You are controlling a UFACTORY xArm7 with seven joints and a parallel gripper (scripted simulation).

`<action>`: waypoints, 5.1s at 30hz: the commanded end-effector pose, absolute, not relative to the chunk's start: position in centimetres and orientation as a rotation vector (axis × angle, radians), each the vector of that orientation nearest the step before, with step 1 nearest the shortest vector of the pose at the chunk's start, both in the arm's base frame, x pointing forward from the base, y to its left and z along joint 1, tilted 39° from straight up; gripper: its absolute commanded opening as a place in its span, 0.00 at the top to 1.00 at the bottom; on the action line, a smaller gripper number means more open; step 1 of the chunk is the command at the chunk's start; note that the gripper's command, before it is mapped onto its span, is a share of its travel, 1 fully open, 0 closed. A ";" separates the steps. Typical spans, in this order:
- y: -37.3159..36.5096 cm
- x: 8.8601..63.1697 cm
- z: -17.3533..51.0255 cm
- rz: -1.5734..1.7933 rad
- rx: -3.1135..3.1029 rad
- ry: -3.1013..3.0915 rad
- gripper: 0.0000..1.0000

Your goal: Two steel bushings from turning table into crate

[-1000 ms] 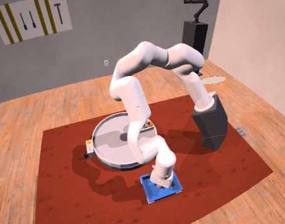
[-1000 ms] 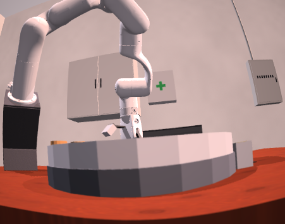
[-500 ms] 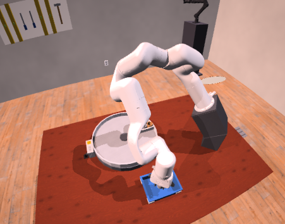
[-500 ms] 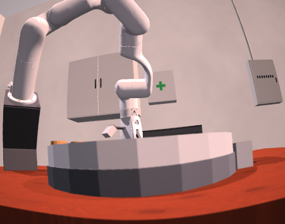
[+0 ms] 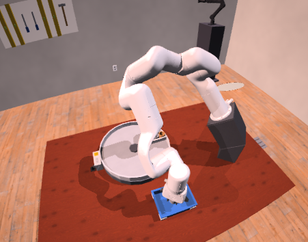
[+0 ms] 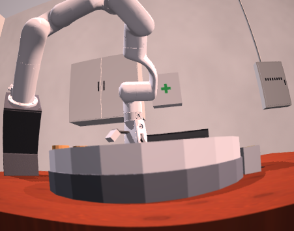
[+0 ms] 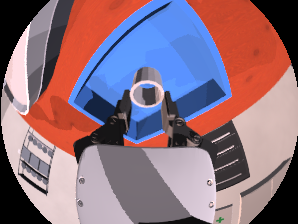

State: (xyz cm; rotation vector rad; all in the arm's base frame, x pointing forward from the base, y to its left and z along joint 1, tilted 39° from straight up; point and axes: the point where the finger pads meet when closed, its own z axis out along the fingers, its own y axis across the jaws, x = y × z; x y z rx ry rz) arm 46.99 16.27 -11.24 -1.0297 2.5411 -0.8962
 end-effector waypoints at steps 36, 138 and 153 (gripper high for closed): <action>16.3 47.3 -11.6 -0.892 -1.031 2.539 0.52; 19.9 43.6 -5.2 -0.892 -1.031 2.539 0.52; 19.9 43.6 -5.2 -0.892 -1.031 2.538 0.90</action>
